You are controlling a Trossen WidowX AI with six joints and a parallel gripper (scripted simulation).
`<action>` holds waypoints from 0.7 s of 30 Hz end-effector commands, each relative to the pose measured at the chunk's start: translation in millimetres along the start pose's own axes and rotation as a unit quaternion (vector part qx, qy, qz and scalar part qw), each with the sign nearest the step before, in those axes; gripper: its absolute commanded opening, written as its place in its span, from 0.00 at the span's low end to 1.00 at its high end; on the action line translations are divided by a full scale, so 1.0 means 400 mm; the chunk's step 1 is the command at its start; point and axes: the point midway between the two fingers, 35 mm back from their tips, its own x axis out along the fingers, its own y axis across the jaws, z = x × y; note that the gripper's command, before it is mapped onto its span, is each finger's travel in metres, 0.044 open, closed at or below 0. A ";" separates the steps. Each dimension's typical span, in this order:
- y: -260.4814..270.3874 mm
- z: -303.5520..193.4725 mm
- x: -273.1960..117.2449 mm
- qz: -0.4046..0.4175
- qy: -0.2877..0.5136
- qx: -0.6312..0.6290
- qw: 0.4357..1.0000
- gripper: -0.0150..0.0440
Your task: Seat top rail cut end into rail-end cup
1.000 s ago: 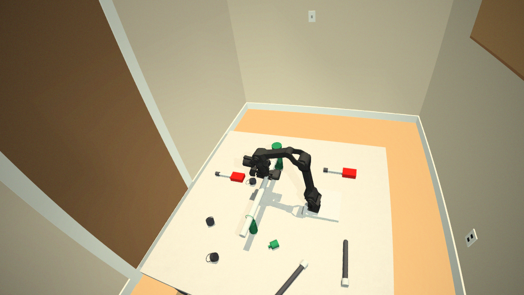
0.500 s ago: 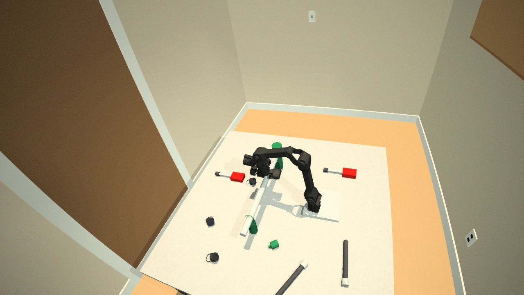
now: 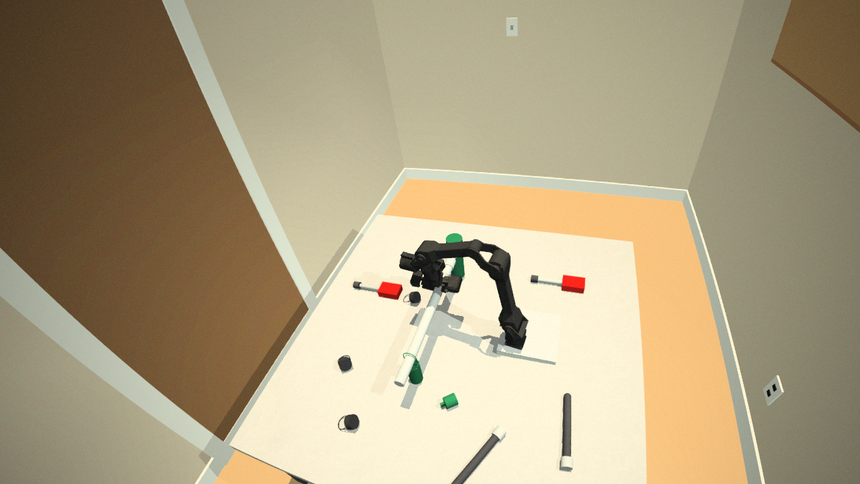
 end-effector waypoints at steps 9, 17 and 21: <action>0.000 0.001 0.000 0.000 0.000 0.000 1.000 0.25; 0.000 0.001 0.000 0.000 0.000 0.000 1.000 0.57; 0.000 -0.003 -0.006 0.000 0.000 0.000 1.000 0.74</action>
